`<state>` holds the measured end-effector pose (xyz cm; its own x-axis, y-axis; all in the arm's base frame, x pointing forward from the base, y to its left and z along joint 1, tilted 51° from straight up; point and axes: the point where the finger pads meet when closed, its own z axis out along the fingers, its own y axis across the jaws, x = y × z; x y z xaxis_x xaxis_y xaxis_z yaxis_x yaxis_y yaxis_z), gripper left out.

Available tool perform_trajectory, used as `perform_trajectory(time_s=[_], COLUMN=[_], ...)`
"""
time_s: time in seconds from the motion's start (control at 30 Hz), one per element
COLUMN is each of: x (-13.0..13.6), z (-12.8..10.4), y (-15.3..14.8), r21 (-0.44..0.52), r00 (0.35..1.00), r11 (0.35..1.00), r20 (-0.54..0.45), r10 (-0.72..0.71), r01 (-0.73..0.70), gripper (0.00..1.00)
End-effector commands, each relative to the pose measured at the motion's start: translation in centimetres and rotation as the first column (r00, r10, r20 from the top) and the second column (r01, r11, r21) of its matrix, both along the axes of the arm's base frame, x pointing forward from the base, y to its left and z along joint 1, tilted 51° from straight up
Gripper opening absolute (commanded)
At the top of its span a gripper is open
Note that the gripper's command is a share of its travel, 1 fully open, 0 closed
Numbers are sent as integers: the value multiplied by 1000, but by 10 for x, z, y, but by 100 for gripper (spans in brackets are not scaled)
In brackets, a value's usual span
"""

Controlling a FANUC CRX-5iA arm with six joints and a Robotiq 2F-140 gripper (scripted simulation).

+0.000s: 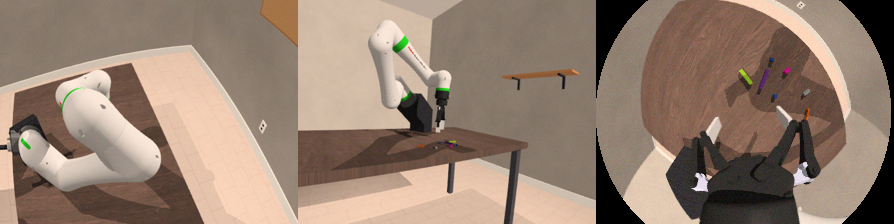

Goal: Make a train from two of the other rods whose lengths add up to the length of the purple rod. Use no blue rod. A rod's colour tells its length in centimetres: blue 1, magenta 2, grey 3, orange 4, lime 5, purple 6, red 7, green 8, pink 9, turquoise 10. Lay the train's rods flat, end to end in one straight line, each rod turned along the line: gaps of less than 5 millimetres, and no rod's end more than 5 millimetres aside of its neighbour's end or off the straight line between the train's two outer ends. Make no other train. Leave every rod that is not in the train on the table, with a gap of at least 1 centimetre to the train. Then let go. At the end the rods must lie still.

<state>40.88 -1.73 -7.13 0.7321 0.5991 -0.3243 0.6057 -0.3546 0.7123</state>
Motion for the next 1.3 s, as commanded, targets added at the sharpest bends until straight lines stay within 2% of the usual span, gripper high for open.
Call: perform_trajectory(time_s=[0.0, 1.0, 1.1, 1.17, 1.27], x=[0, 0, 2, 5, 8], z=[0, 0, 4, 9, 14], y=[0, 0, -2, -5, -8], r21=[0, 3, 35, 81, 126], r00=[1000, 1000, 995, 978, 952], r11=[1000, 1000, 998, 988, 974], r20=[0, 6, 71, 151, 219], r10=[0, -5, -64, -141, -212], r01=[0, 5, 61, 130, 188], gripper=[100, 100, 100, 100, 100])
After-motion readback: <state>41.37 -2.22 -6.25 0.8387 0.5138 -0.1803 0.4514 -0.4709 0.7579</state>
